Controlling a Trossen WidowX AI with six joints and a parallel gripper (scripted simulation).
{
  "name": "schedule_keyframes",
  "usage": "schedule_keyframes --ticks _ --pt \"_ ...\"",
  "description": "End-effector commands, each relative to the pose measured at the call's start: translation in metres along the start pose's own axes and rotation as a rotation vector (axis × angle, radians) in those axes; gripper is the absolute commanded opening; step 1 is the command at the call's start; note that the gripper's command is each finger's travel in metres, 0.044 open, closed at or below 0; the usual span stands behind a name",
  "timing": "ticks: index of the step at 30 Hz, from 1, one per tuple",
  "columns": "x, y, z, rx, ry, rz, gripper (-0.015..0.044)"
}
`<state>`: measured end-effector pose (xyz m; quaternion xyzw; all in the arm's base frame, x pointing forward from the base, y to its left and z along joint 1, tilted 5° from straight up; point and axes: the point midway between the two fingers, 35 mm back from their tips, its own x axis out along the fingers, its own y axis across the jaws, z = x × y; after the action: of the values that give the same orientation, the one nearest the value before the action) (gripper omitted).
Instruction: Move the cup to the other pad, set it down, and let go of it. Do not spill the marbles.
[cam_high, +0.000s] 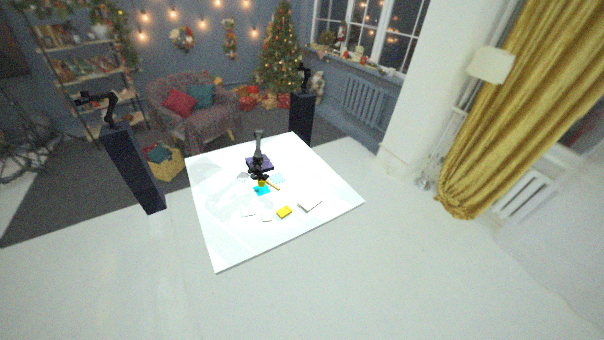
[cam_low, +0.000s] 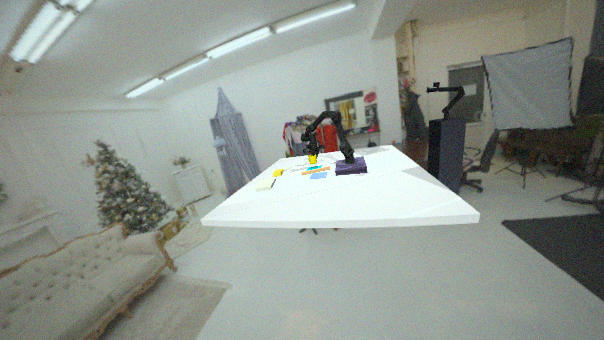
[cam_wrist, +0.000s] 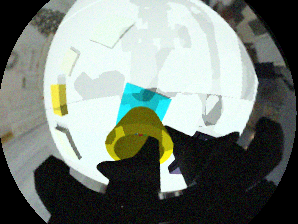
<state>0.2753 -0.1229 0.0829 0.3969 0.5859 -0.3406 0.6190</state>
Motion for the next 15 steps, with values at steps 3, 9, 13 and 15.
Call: schedule_keyframes --ticks 3,9,13,15 --pt "0.009 0.001 0.002 -0.004 0.002 0.002 0.0" --pt "0.019 0.001 0.003 -0.004 0.002 0.002 0.0" --pt "0.025 0.001 0.003 -0.004 0.002 0.002 0.0" --pt "0.029 0.001 0.003 -0.004 0.002 0.002 0.0"
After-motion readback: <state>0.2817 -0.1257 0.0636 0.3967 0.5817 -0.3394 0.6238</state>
